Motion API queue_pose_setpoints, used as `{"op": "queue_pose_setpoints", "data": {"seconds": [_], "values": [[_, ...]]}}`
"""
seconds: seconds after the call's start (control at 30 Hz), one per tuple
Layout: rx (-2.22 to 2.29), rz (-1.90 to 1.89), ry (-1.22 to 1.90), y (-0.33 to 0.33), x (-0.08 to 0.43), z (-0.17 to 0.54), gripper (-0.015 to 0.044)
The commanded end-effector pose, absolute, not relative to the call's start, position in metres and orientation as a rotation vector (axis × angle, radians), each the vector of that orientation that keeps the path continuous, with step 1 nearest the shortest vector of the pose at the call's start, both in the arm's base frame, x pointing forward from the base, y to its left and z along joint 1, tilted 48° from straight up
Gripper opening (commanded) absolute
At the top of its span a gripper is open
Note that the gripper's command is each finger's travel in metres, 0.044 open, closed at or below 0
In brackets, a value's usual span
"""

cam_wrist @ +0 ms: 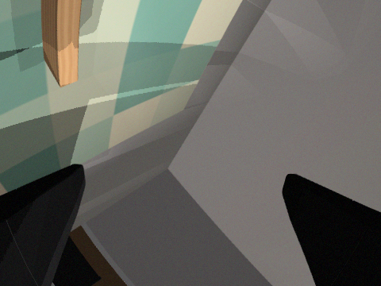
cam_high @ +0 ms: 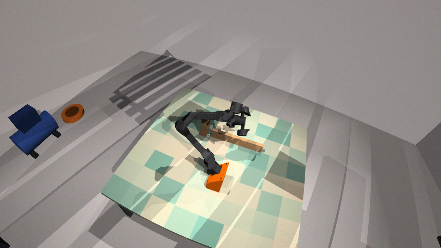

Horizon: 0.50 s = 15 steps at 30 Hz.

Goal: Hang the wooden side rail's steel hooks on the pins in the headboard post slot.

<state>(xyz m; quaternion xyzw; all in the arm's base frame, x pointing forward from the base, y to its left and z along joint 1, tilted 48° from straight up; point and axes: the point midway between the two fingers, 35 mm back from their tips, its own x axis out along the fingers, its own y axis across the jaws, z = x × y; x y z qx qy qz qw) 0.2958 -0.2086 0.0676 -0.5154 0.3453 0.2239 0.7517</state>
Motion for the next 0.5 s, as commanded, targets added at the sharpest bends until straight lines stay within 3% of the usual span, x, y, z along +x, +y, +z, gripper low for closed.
{"op": "queue_pose_setpoints", "data": {"seconds": [0.0,0.47], "values": [[-1.351,0.649,0.54,-0.161,0.307,0.08,0.044],[-1.982,0.903,-0.303,-0.025,0.303,0.119,0.044]]}}
